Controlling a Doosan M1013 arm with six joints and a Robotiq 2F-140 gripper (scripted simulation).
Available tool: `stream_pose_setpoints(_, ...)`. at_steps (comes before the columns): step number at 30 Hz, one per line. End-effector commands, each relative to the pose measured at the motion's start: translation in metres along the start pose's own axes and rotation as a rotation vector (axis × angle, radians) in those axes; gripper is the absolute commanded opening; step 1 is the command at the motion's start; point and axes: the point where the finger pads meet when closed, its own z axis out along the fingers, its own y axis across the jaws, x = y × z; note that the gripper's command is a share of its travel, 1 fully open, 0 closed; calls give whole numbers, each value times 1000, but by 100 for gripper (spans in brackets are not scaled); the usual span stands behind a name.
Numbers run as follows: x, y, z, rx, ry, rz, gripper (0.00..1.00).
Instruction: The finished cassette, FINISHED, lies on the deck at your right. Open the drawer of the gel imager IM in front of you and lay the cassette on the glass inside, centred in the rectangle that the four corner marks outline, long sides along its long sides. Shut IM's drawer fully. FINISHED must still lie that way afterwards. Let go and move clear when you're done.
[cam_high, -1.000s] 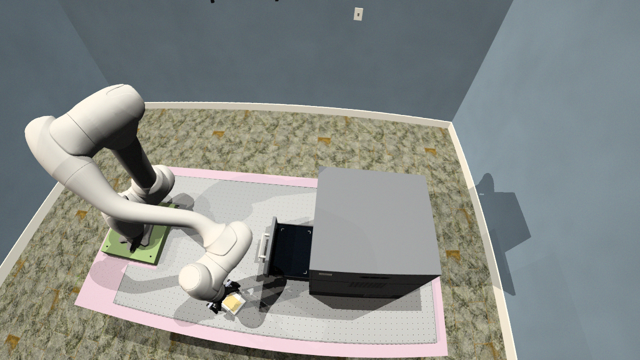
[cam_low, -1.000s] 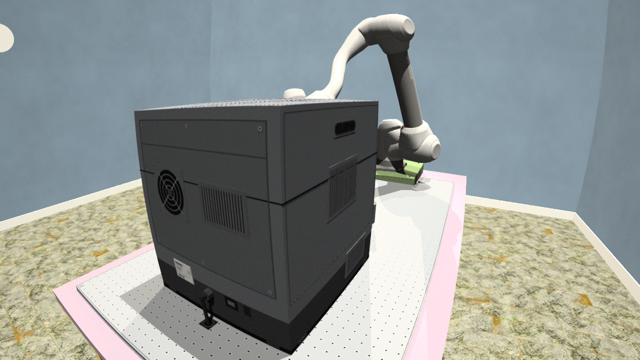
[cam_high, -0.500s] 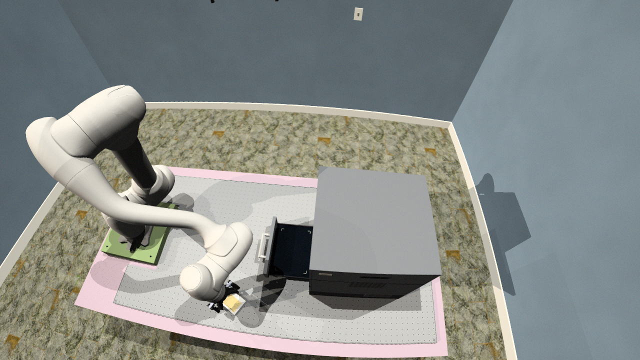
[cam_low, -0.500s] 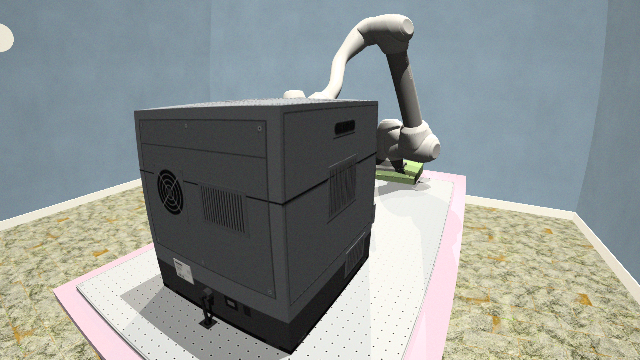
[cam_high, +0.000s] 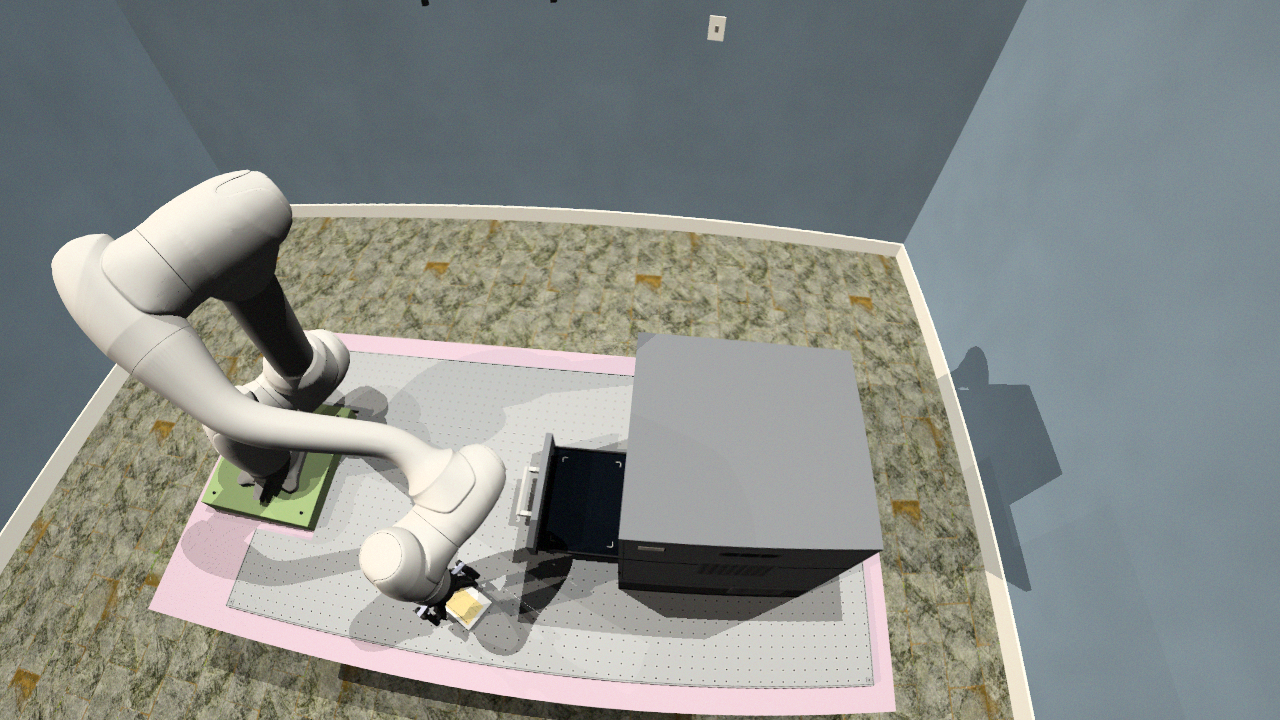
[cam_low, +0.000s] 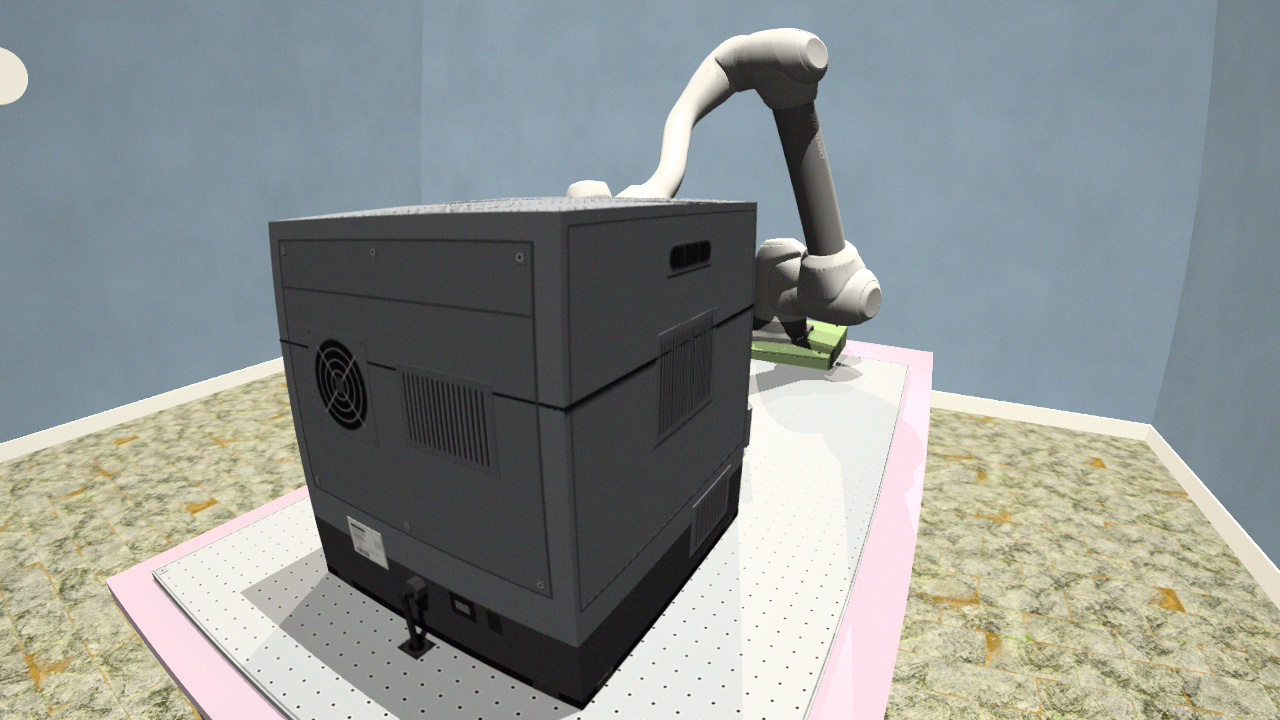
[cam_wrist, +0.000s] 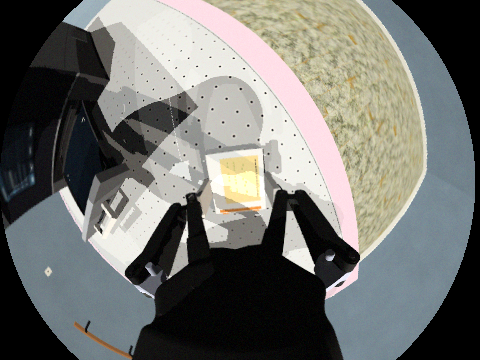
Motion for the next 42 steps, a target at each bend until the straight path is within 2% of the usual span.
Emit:
stream_pose_setpoints(1, 0, 0, 0, 0, 0, 0, 10)
stream_pose_setpoints(10, 0, 0, 0, 0, 0, 0, 10)
stream_pose_setpoints(42, 0, 0, -37, 0, 0, 0, 10)
